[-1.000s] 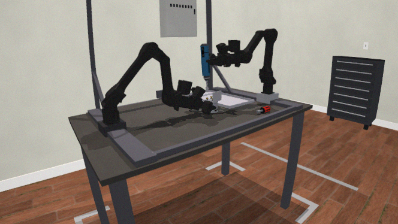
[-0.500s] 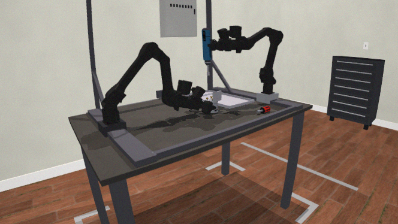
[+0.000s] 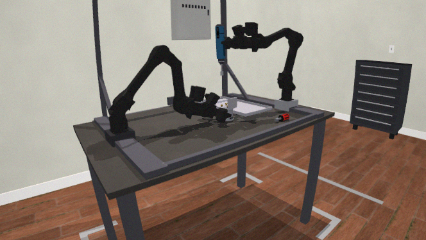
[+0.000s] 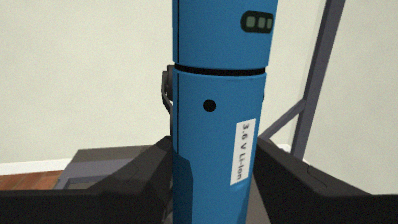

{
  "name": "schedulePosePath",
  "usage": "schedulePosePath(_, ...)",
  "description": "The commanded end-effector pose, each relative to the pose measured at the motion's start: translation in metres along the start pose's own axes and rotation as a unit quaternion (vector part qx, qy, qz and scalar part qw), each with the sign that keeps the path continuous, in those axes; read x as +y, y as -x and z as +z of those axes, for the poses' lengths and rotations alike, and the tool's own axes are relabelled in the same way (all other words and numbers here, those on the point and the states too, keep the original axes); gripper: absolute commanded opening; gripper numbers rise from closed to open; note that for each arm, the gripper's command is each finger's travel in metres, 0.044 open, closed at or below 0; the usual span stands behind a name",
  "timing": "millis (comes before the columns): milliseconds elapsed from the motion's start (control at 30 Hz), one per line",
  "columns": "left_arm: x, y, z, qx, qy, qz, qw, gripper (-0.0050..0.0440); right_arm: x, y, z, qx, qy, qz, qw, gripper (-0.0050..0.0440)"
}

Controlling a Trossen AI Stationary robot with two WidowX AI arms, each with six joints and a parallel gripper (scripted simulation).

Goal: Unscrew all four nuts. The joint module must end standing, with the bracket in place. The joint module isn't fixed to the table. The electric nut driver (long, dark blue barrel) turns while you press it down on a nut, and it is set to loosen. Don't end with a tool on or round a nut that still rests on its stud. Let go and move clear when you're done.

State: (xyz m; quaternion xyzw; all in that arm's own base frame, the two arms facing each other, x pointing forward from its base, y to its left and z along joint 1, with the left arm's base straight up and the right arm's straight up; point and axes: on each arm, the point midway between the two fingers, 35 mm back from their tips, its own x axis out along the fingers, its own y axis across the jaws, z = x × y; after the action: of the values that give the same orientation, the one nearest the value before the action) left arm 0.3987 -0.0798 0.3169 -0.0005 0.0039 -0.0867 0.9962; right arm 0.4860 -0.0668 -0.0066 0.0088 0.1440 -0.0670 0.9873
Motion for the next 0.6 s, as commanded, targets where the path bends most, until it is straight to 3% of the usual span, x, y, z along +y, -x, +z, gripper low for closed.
schedulePosePath(0, -0.0017, -0.0007, 0.0274, -0.034, 0.001, -0.001, 0.999, 0.0161, -0.0001, -0.0008, 0.0172, -0.02, -0.001, 0.0, 1.0, 0.024)
schedulePosePath(400, -0.0011, 0.0017, 0.0244, -0.031, 0.001, -0.001, 1.0, 0.0161, -0.0001, -0.0008, 0.0172, -0.02, -0.001, 0.0, 1.0, 0.024)
schedulePosePath(567, -0.0011, 0.0017, 0.0244, -0.031, 0.001, -0.001, 1.0, 0.0161, -0.0001, -0.0008, 0.0172, -0.02, -0.001, 0.0, 1.0, 0.036)
